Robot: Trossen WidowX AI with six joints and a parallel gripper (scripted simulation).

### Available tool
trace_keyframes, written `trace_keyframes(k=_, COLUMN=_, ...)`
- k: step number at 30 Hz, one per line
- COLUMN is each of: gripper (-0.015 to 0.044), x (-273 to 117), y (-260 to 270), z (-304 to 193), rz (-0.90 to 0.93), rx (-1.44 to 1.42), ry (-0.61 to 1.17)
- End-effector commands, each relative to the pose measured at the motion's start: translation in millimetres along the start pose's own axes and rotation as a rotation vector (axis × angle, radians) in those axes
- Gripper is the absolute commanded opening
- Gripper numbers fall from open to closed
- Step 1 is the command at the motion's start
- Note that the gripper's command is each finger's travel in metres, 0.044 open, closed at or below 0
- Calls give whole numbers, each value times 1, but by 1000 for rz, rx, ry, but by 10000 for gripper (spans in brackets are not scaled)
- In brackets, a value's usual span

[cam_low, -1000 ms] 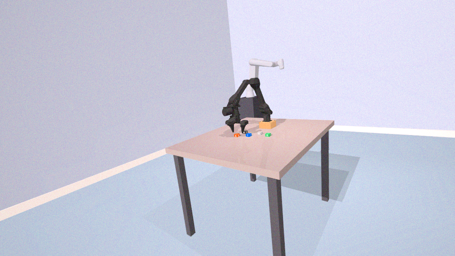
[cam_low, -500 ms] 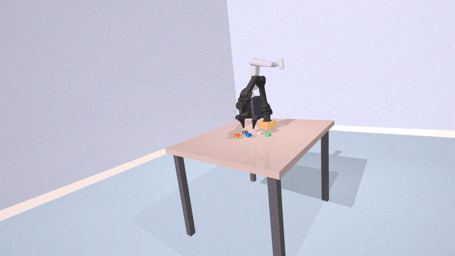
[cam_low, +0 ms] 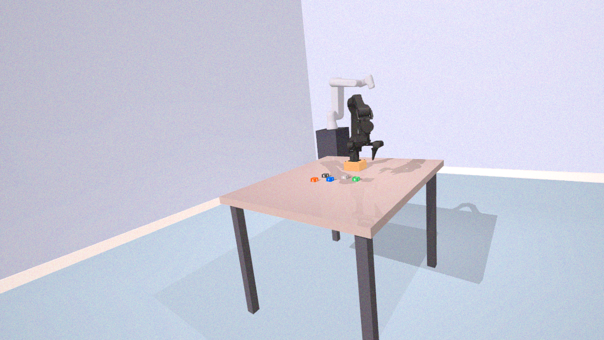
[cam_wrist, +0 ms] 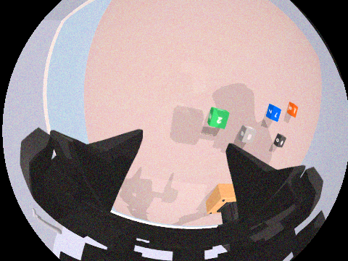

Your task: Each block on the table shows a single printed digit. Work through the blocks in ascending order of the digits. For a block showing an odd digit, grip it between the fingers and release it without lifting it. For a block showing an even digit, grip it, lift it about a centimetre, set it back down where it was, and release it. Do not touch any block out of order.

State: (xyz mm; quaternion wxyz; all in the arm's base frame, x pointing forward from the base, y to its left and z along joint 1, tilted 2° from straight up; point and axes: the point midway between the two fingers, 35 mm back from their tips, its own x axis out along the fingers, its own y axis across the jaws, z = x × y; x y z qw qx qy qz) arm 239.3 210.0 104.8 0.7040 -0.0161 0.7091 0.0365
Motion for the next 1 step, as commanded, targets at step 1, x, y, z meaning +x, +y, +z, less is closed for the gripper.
trace_keyframes(k=1, gripper=400, x=-4, y=3, z=-4, rz=2, rx=24, ry=-1)
